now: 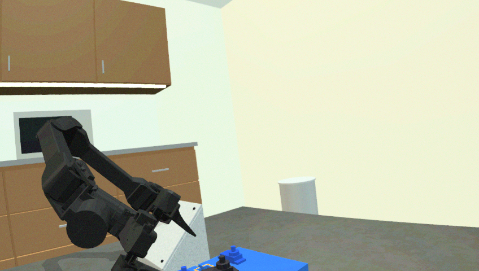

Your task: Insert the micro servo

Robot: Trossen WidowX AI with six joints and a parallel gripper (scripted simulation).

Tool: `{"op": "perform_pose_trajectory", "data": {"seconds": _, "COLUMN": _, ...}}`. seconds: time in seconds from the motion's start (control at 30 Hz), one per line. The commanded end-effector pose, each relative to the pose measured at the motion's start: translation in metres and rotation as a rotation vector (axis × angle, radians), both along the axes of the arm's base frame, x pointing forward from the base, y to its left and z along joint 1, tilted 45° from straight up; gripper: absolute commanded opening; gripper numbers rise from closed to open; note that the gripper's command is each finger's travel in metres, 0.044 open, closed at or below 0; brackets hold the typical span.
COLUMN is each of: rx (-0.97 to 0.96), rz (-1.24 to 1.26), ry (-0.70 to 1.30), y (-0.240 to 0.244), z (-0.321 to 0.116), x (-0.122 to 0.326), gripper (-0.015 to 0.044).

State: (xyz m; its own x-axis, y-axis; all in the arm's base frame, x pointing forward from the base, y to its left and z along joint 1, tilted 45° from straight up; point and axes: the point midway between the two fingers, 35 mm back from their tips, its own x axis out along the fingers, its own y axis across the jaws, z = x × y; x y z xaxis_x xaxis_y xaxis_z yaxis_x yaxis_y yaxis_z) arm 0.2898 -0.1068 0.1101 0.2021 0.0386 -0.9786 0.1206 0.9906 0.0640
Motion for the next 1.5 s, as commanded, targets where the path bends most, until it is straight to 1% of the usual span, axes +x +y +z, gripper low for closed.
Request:
{"op": "perform_pose_trajectory", "data": {"seconds": 0.0, "rx": -0.070, "rz": 0.108, "ry": 0.059, "y": 0.004, "z": -0.010, "x": 0.001, "gripper": 0.0440}}
{"op": "perform_pose_trajectory", "data": {"seconds": 0.73, "rx": -0.416, "rz": 0.666, "ry": 0.331, "y": 0.024, "z": -0.038, "x": 0.008, "gripper": 0.0440}}
{"op": "perform_pose_trajectory", "data": {"seconds": 1.47, "rx": -0.774, "rz": 1.245, "ry": 0.644, "y": 0.051, "z": -0.045, "x": 0.024, "gripper": 0.0440}}
